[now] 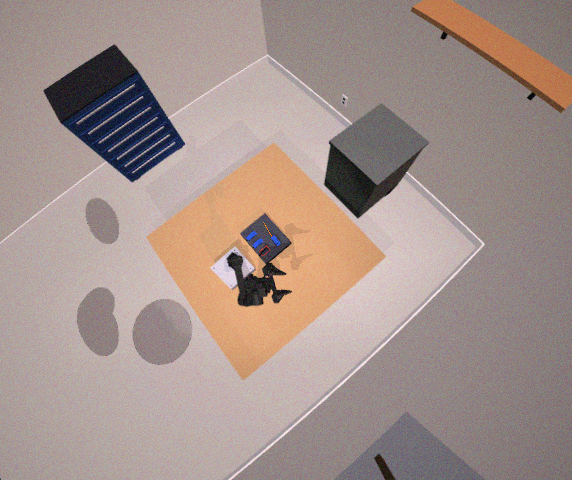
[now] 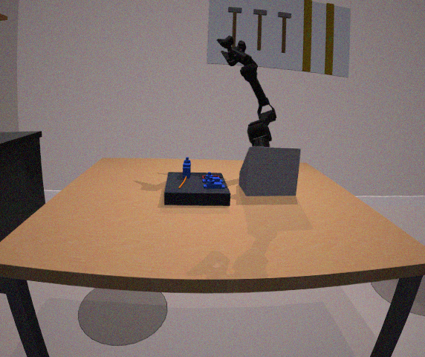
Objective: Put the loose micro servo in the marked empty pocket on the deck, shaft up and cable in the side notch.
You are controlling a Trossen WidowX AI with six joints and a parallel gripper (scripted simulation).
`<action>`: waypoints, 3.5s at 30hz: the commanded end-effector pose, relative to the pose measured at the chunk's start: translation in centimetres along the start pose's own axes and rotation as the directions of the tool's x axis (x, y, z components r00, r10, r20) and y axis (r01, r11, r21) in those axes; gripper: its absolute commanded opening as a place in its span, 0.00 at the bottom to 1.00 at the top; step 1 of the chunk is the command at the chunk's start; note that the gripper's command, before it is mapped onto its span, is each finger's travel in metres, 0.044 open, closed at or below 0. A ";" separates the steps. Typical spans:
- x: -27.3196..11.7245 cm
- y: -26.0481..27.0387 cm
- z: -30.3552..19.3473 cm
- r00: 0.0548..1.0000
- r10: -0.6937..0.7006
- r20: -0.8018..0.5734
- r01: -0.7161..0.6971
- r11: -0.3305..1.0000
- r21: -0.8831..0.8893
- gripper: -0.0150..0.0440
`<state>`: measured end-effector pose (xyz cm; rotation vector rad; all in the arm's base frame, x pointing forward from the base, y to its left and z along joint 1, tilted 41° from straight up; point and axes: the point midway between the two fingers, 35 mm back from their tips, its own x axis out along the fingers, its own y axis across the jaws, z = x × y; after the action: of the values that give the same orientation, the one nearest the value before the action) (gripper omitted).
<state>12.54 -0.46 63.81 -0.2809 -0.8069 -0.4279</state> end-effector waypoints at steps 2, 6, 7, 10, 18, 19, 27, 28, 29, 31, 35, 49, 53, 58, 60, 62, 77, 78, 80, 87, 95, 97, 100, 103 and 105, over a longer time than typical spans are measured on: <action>0.3 2.9 -1.2 0.998 0.051 -0.023 -0.052 0.999 -0.012 1.00; 0.4 4.5 -2.2 0.996 0.075 -0.044 -0.075 0.997 -0.005 1.00; 0.4 5.0 -2.7 0.995 0.079 -0.054 -0.080 0.997 -0.002 1.00; 0.6 6.9 -3.9 0.989 0.117 -0.088 -0.115 0.993 0.022 1.00; 0.8 10.3 -7.4 0.971 0.167 -0.170 -0.161 0.986 0.048 1.00; 0.8 10.9 -8.2 0.966 0.179 -0.187 -0.174 0.984 0.043 1.00; 0.3 15.0 -14.2 0.912 0.234 -0.338 -0.217 0.972 0.087 1.00; 0.3 15.0 -14.4 0.911 0.234 -0.340 -0.219 0.972 0.082 1.00; 0.3 15.1 -14.5 0.910 0.234 -0.342 -0.219 0.972 0.083 1.00; 0.2 15.4 -15.0 0.903 0.239 -0.356 -0.221 0.971 0.090 1.00; -0.4 16.6 -17.7 0.871 0.247 -0.424 -0.217 0.969 0.119 1.00; -3.8 19.8 -29.1 0.680 0.228 -0.697 -0.101 0.970 0.219 1.00; -5.3 20.1 -32.2 0.608 0.206 -0.767 -0.031 0.971 0.235 1.00; -7.3 20.1 -35.9 0.511 0.164 -0.844 0.069 0.971 0.231 1.00; -8.1 19.9 -37.4 0.471 0.144 -0.871 0.113 0.969 0.221 1.00; -9.0 19.7 -38.8 0.429 0.122 -0.895 0.158 0.966 0.207 1.00; -16.6 16.4 -47.4 0.097 -0.092 -0.991 0.483 0.875 -0.034 1.00; -17.2 16.1 -47.8 0.075 -0.109 -0.991 0.501 0.863 -0.057 1.00; -18.3 15.4 -48.7 0.030 -0.142 -0.989 0.537 0.837 -0.104 1.00; -22.1 12.9 -51.0 -0.122 -0.262 -0.957 0.636 0.720 -0.278 1.00; -26.4 9.6 -52.6 -0.281 -0.397 -0.874 0.700 0.538 -0.470 1.00; -27.4 8.8 -52.8 -0.318 -0.430 -0.845 0.708 0.485 -0.513 1.00; -28.8 7.6 -53.0 -0.370 -0.478 -0.797 0.716 0.400 -0.572 1.00; -30.2 6.2 -52.9 -0.418 -0.524 -0.743 0.718 0.311 -0.623 1.00; -30.8 5.6 -52.9 -0.437 -0.543 -0.717 0.717 0.271 -0.642 1.00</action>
<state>31.55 -7.70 6.61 0.8168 0.5596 -1.4981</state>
